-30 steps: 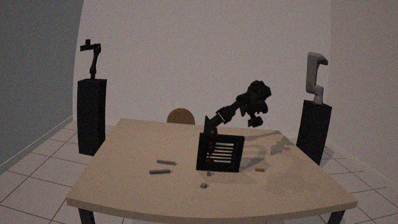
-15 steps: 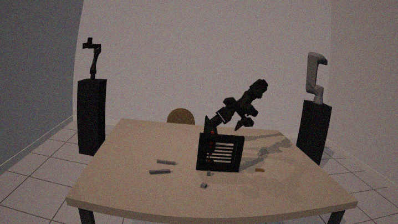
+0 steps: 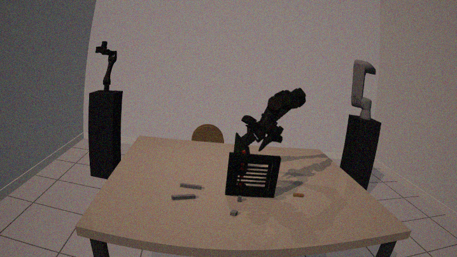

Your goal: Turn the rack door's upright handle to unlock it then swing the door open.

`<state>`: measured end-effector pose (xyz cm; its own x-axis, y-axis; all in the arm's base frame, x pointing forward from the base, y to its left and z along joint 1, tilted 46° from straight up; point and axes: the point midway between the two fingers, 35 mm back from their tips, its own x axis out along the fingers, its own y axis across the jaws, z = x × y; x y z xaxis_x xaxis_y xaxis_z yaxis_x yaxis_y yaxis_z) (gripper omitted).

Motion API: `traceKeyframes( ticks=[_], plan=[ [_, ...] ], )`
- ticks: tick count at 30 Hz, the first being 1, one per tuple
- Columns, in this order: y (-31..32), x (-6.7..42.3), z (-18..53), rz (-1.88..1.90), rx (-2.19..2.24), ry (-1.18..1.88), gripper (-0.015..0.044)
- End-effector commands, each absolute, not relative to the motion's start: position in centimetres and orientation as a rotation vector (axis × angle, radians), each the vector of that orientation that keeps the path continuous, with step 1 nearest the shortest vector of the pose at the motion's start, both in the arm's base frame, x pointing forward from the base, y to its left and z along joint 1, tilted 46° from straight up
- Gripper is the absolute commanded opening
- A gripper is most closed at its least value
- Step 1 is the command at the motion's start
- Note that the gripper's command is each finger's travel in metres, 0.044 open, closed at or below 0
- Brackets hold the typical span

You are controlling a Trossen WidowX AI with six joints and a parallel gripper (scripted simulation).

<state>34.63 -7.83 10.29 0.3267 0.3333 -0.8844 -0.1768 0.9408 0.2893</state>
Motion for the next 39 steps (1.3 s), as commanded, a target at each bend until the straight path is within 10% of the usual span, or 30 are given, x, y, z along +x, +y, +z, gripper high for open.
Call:
traceKeyframes(
  ticks=[1,39],
  plan=[
    [-8.4,34.2,9.6,0.379,0.214,1.243,0.0298],
    [-9.4,32.2,5.2,0.58,0.646,1.418,0.0298]
  ],
)
